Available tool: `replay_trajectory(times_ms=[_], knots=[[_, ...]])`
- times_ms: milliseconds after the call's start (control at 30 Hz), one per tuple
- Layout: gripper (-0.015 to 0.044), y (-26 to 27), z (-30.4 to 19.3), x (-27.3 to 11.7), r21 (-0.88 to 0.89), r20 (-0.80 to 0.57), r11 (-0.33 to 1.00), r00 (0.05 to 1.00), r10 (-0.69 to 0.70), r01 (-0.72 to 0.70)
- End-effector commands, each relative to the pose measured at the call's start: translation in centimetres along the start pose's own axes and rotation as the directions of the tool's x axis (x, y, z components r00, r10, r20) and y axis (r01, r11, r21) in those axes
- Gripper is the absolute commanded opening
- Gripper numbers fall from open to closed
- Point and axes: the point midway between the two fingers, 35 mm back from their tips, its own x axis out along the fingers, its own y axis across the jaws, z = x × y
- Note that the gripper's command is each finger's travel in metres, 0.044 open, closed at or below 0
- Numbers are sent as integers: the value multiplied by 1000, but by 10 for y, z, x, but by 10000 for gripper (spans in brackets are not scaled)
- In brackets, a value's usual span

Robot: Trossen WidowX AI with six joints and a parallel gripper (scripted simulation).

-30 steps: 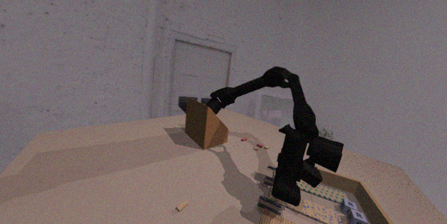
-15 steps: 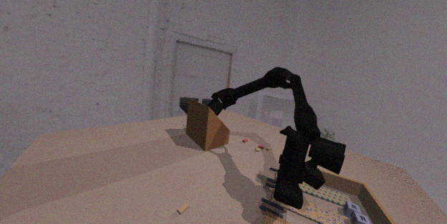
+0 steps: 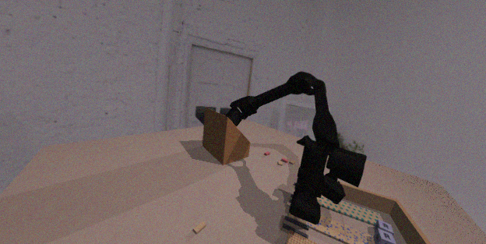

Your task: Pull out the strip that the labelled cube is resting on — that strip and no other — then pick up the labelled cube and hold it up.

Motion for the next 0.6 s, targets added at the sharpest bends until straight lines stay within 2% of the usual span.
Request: replay_trajectory(times_ms=[0, 567], knots=[[0, 2, -13, 4, 4, -19, 1000, 1000, 3, -3], [0, 2, -39, 5, 5, -21, 1000, 1000, 3, -3]])
